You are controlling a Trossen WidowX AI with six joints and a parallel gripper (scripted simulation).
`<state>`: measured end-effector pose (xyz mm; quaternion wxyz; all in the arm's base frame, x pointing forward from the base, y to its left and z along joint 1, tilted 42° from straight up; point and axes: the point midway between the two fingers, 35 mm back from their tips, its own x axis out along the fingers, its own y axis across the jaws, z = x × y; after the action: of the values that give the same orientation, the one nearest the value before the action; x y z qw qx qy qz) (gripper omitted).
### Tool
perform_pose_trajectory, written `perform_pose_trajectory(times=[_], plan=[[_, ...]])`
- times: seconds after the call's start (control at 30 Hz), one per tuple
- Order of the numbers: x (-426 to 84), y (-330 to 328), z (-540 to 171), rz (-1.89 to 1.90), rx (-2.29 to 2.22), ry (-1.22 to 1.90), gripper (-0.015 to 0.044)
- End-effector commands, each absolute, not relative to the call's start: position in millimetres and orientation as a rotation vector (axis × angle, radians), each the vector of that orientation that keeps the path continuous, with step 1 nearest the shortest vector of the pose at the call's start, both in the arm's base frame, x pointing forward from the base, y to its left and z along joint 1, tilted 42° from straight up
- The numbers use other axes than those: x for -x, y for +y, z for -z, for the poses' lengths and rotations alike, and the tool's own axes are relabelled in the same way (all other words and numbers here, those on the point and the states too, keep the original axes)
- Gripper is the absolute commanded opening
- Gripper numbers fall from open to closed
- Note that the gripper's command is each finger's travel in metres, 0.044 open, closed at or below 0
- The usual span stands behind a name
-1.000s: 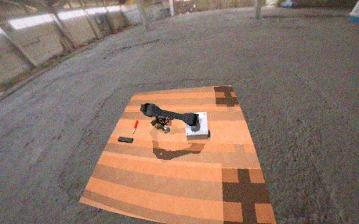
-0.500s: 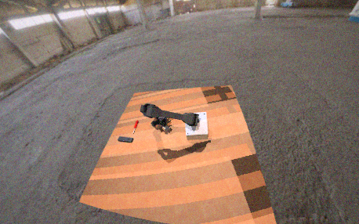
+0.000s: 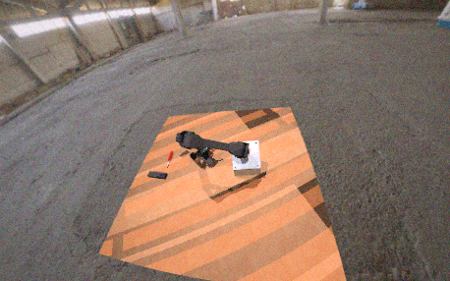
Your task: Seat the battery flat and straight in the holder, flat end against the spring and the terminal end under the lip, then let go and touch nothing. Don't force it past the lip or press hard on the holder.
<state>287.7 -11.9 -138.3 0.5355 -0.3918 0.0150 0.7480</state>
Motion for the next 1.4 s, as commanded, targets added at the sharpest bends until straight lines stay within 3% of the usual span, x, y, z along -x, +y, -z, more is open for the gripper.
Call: perform_pose_trajectory(times=[0.0,1.37], plan=[[-289,-14,141,-1.781,0.972,0.053,0.0081],[-284,-2,135,-1.719,1.095,0.114,0.0081]])
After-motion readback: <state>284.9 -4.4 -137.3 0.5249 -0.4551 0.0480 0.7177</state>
